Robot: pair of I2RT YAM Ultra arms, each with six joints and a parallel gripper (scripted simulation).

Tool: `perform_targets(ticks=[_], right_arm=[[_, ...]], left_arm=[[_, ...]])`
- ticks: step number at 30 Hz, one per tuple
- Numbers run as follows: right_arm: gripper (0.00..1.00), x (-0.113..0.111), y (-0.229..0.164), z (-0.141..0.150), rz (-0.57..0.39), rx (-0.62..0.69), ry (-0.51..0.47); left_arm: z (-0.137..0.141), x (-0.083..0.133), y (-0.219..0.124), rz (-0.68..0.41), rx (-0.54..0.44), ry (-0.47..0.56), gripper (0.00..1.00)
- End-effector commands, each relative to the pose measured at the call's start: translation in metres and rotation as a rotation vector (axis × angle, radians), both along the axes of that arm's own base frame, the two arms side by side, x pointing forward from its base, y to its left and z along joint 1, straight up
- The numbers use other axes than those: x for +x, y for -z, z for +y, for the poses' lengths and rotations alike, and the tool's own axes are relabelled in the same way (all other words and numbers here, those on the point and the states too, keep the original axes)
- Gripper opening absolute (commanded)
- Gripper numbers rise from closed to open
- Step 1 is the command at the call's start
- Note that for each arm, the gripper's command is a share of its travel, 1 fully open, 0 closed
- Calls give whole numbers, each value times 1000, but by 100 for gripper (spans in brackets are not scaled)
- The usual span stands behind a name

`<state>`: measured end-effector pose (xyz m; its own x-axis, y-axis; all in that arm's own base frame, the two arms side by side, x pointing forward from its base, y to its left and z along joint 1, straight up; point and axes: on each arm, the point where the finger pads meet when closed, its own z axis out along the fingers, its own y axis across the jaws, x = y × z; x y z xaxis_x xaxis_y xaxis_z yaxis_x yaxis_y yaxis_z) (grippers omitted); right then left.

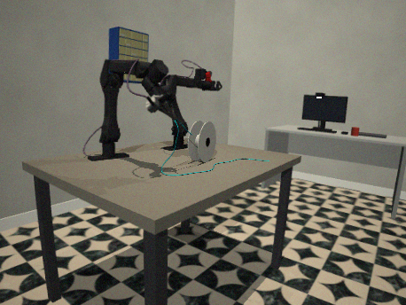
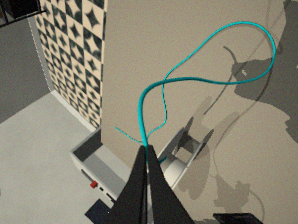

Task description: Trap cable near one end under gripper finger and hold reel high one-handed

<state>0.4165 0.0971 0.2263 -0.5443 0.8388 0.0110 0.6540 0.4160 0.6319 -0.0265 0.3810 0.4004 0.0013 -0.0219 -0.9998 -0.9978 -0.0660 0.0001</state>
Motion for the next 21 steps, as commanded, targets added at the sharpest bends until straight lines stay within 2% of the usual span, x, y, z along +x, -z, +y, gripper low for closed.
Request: perform_targets(ticks=[1, 12, 21], right_arm=[[0, 6, -10, -2, -29, -2, -6], [0, 4, -8, -2, -24, -4, -7], [0, 5, -8, -2, -25, -4, -7]], left_arm=[[3, 1, -6, 0, 24, -1, 100], [3, 1, -6, 0, 24, -1, 100], [3, 1, -6, 0, 24, -1, 87]])
